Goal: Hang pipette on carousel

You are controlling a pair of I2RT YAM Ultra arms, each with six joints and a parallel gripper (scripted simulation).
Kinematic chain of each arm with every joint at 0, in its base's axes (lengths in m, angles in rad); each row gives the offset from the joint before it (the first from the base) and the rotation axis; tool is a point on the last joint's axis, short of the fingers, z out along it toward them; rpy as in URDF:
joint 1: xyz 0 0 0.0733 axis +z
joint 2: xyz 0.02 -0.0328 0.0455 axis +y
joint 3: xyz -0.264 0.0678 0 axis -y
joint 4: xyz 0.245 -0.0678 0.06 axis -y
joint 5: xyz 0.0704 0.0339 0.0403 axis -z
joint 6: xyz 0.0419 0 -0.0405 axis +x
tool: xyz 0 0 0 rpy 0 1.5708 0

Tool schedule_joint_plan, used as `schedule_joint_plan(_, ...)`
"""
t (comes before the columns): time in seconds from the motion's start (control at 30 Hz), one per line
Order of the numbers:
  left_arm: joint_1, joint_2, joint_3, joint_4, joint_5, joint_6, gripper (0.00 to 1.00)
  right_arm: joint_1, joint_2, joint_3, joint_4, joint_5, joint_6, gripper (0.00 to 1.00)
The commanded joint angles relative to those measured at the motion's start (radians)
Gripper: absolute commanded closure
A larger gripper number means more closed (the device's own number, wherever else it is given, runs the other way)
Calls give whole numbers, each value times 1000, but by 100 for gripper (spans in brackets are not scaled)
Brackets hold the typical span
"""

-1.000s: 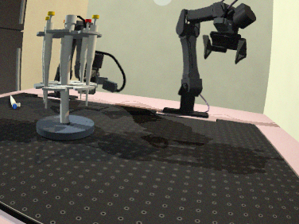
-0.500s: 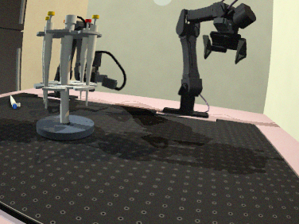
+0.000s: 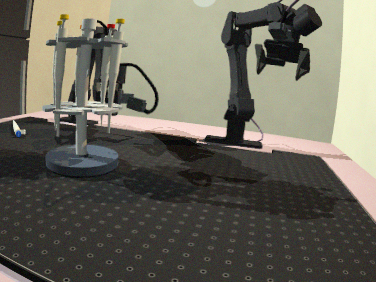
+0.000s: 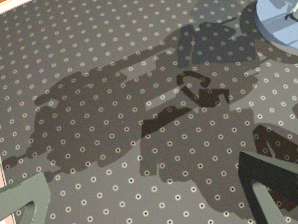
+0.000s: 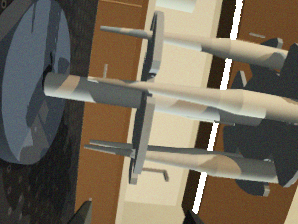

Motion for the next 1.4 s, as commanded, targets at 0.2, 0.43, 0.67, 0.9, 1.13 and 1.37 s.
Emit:
schedule_joint_plan(0.2,9,1,15,12,21,7,0,-1,-6,7,6,-6,2,51)
schedule_joint_plan(0.43,9,1,15,12,21,7,0,-1,-6,7,6,-6,2,51)
schedule_joint_plan(0.67,9,1,15,12,21,7,0,-1,-31,33,-12,-9,9,51)
schedule_joint_plan(0.9,9,1,15,12,21,7,0,-1,-31,33,2,-10,9,51)
schedule_joint_plan(1.13,9,1,15,12,21,7,0,-1,-31,33,2,-10,9,51)
schedule_joint_plan(1.37,9,1,15,12,21,7,0,-1,-31,33,2,-10,9,51)
